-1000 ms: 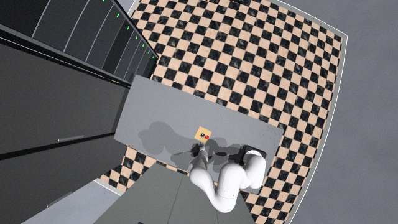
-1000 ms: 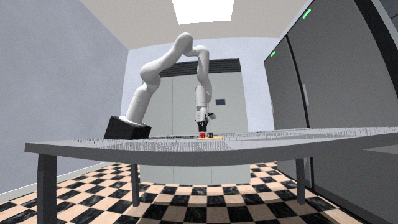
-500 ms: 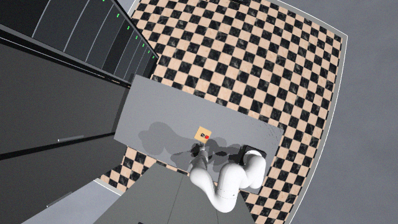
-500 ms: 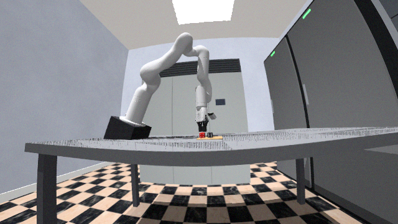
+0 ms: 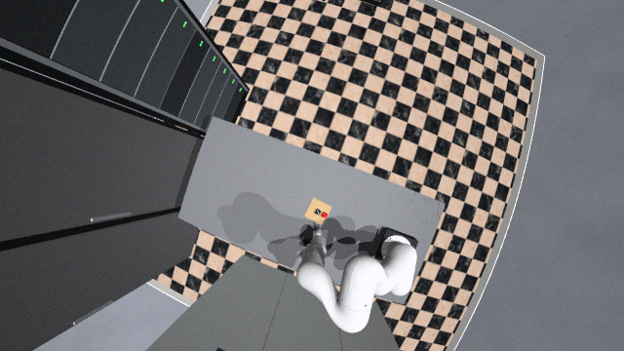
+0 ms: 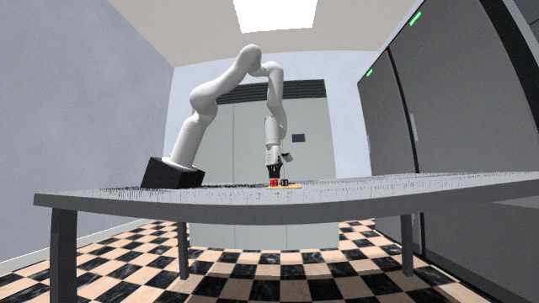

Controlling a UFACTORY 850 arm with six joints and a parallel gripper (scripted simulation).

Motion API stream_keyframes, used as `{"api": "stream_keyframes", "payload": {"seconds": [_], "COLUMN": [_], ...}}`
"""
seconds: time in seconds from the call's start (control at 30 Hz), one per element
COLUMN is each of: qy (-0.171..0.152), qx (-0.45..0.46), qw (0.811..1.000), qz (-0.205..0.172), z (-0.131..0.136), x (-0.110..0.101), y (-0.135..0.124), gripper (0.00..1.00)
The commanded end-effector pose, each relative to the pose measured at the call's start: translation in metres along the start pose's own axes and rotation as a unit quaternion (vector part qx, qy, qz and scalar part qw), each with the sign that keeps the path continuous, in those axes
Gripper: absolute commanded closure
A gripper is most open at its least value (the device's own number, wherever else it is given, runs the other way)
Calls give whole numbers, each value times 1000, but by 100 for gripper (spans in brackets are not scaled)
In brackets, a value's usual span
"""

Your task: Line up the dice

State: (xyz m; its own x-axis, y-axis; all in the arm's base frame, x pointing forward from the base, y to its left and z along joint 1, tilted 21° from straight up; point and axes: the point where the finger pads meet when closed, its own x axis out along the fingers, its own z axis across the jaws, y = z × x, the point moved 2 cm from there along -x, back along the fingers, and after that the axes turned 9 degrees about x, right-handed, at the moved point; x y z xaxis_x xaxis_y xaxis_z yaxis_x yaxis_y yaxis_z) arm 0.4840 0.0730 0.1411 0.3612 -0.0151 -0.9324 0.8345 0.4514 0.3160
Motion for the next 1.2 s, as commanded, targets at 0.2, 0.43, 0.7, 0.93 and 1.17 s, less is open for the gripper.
{"api": "stream_keyframes", "payload": {"seconds": [0.2,0.43,0.7,0.93,1.17], "qy": [0,0,0,0,0], "qx": [0,0,0,0,0], "qw": [1000,1000,1000,1000,1000], "qz": [1,1,1,1,1], "z": [0,0,0,0,0], "x": [14,25,32,32,32], "y": [1,1,1,1,1], "gripper": [53,53,53,53,53]}}
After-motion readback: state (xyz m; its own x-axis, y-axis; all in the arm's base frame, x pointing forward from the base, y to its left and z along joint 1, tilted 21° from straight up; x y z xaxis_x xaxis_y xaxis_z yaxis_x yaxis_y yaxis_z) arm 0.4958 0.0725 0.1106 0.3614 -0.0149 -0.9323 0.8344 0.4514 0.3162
